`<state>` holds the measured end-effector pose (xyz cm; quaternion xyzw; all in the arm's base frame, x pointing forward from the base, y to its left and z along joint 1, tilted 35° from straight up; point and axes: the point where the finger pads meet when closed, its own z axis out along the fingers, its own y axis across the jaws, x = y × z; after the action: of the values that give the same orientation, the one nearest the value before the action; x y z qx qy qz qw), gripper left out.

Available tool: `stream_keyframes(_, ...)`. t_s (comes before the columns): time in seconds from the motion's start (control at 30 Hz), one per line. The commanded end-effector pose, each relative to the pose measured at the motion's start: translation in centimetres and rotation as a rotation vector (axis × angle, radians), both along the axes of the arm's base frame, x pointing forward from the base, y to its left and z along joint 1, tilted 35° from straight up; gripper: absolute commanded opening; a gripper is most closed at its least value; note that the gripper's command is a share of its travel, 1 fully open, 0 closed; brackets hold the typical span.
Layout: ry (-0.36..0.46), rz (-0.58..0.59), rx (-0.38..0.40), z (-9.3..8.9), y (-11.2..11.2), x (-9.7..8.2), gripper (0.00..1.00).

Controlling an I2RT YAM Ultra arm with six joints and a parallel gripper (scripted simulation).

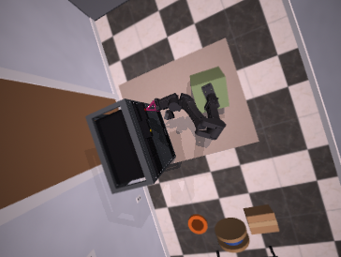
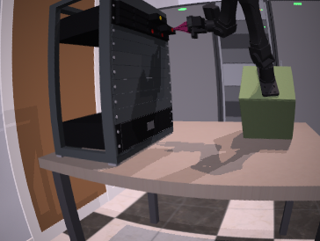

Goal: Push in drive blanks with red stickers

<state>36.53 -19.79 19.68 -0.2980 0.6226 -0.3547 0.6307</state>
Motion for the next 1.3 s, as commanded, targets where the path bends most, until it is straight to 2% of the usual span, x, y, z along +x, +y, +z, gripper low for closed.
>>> stream_keyframes(0.0,-0.021,-0.012,-0.012,1.2,-0.7,0.0,0.0)
stream_keyframes(0.4,-0.022,-0.013,-0.012,1.2,-0.8,0.1,0.0)
stream_keyframes(0.5,-0.002,-0.001,0.005,0.2,-0.3,0.9,0.0)
stream_keyframes(0.6,-0.002,-0.001,0.003,0.3,-0.2,1.5,0.0)
stream_keyframes(0.67,-0.016,-0.013,-0.01,1.0,-0.5,1.2,0.0)
stream_keyframes(0.97,-0.014,-0.012,-0.008,1.0,-0.5,1.3,0.0)
stream_keyframes(1.03,-0.002,-0.004,0.003,0.3,-0.4,1.7,0.0)
stream_keyframes(1.27,-0.002,-0.001,0.003,0.3,-0.6,2.5,0.0)
